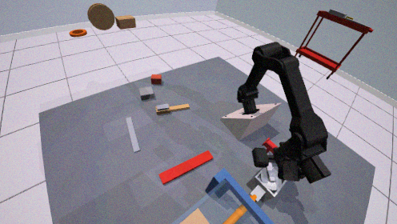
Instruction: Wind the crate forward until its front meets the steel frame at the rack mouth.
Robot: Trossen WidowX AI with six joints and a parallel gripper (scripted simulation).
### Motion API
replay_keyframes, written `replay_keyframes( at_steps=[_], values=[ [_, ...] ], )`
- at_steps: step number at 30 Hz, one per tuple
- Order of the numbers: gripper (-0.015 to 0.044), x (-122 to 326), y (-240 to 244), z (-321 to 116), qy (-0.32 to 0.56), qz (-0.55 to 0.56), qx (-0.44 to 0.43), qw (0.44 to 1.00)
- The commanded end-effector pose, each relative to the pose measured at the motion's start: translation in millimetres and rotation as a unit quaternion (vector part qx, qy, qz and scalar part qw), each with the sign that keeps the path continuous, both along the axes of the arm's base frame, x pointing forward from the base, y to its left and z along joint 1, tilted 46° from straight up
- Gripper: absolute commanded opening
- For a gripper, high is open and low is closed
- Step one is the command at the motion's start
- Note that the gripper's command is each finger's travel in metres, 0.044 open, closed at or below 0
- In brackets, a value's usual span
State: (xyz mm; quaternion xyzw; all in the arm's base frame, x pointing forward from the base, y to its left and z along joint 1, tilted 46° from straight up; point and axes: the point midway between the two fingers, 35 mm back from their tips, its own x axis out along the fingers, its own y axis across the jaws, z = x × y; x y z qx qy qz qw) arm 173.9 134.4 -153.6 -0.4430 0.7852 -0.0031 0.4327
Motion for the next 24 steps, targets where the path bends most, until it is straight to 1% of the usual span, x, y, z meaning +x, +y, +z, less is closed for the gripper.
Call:
replay_keyframes(
  at_steps=[1, 3, 6, 8, 16, 24],
  values=[
    [0.0440, 8.1, 18.9, 14.1, -0.007, 0.004, 0.006, 1.000],
    [0.0440, 14.2, 37.8, 31.4, -0.012, 0.007, 0.011, 1.000],
    [0.0440, 21.2, 71.6, 69.2, -0.020, 0.012, 0.020, 1.000],
    [0.0440, 22.3, 85.5, 88.1, -0.023, 0.015, 0.025, 0.999],
    [0.0440, 24.0, 86.3, 87.5, -0.028, 0.019, 0.030, 0.999],
    [0.0230, 24.0, 86.3, 87.5, -0.028, 0.019, 0.030, 0.999]
  ],
)
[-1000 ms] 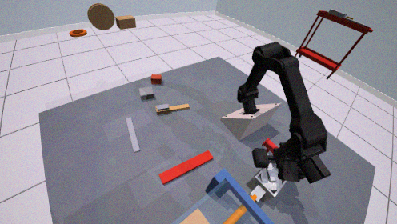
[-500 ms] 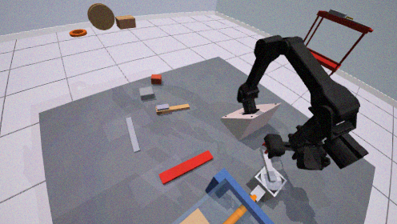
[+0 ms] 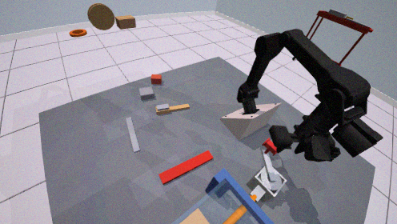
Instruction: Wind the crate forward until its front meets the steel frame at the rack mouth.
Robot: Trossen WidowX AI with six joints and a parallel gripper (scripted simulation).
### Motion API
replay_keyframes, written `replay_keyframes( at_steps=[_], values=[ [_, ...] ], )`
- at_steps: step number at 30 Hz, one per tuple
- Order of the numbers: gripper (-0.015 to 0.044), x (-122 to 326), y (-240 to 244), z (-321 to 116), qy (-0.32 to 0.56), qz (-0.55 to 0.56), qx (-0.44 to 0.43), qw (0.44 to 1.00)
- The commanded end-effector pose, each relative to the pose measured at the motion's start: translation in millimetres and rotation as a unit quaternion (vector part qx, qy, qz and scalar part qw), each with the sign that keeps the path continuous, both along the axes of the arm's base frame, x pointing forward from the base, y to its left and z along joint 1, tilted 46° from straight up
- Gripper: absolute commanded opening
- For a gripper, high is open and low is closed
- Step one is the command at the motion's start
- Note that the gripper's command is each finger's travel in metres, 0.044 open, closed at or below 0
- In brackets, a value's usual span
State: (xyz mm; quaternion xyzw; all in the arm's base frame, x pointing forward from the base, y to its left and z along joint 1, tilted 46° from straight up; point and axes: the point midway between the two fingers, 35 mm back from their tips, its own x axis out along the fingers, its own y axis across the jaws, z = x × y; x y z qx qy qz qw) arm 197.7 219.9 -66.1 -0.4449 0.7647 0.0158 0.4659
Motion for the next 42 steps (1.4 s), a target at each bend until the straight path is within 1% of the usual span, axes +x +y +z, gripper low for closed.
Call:
replay_keyframes(
  at_steps=[1, 9, 42],
  values=[
    [0.0204, 0.3, 0.8, 0.0, -0.001, 0.001, 0.002, 1.000],
    [0.0000, 0.3, 0.8, 0.0, -0.001, 0.001, 0.002, 1.000],
    [0.0000, 0.0, 0.2, 0.2, 0.004, -0.003, -0.003, 1.000]
  ],
)
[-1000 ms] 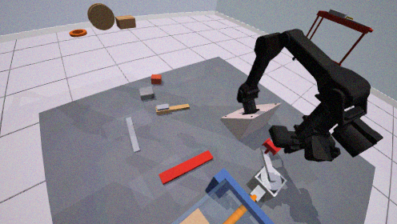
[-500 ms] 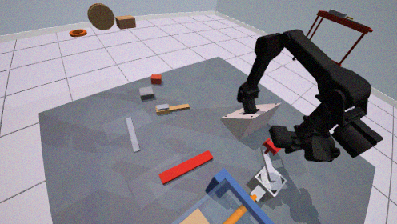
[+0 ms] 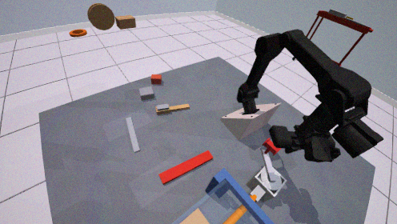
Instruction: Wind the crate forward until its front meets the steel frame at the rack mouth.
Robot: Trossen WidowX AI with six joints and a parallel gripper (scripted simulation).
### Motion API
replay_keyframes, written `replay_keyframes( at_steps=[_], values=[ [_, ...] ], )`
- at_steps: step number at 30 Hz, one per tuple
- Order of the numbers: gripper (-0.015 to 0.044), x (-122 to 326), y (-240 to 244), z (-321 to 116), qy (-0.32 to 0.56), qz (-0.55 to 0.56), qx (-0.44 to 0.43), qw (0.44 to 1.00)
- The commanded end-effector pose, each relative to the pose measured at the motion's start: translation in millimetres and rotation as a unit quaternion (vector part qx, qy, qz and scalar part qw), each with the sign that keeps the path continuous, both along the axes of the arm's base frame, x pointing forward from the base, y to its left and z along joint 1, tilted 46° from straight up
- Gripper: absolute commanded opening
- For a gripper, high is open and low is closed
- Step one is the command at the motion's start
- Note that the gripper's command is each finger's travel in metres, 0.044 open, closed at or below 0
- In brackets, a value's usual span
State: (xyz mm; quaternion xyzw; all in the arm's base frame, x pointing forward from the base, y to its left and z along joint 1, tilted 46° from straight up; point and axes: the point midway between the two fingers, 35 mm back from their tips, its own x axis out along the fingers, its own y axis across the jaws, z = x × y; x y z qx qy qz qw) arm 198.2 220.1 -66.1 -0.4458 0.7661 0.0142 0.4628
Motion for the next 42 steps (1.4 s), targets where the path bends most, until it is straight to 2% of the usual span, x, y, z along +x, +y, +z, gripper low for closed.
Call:
replay_keyframes(
  at_steps=[1, 16, 23, 30, 33, 42],
  values=[
    [0.0000, -0.5, 0.0, 0.3, 0.001, -0.002, 0.000, 1.000],
    [0.0000, -0.5, 0.0, 0.3, 0.001, -0.002, 0.000, 1.000],
    [0.0184, -15.0, -10.8, 10.7, 0.062, 0.093, 0.103, 0.988],
    [0.0368, -38.9, -30.0, 19.6, 0.115, 0.238, 0.223, 0.938],
    [0.0440, -44.4, -34.5, 20.7, 0.122, 0.271, 0.245, 0.923],
    [0.0440, -44.4, -34.7, 20.4, 0.122, 0.271, 0.245, 0.923]
  ],
)
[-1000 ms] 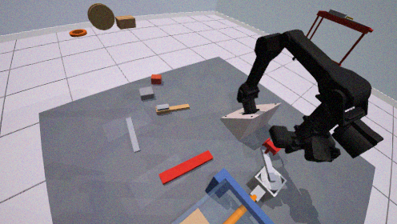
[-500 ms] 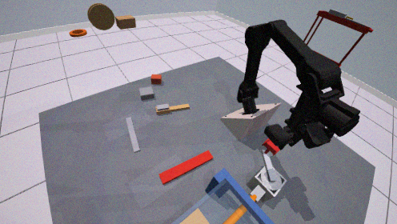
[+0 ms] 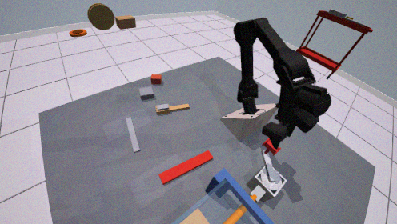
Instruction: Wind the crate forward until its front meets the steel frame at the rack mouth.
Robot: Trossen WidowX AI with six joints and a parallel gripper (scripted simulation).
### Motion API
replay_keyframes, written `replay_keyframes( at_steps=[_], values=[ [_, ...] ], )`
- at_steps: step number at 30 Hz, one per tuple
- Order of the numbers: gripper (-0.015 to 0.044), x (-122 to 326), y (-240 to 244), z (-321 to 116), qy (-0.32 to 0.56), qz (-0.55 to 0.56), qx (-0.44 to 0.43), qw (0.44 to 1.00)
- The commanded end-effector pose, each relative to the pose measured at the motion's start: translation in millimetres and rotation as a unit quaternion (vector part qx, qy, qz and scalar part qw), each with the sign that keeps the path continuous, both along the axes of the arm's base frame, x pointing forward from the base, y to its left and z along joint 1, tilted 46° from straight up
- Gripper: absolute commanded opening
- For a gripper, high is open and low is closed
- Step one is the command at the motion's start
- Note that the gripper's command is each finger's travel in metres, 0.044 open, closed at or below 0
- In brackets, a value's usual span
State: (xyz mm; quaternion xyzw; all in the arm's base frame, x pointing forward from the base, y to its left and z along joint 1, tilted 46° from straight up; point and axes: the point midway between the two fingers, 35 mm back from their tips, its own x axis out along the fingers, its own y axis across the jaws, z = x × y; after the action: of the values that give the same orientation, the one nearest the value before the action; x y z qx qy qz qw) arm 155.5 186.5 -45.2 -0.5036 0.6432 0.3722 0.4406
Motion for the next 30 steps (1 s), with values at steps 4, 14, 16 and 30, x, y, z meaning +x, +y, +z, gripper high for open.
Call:
replay_keyframes(
  at_steps=[4, 14, 16, 30],
  values=[
    [0.0440, -2.0, -3.4, -3.6, 0.003, 0.006, 0.005, 1.000],
    [0.0440, -3.5, -13.9, -16.4, 0.004, 0.006, 0.005, 1.000],
    [0.0440, -3.9, -16.1, -18.9, 0.004, 0.005, 0.005, 1.000],
    [0.0440, -7.7, -31.8, -35.3, 0.006, 0.005, 0.004, 1.000]
  ],
)
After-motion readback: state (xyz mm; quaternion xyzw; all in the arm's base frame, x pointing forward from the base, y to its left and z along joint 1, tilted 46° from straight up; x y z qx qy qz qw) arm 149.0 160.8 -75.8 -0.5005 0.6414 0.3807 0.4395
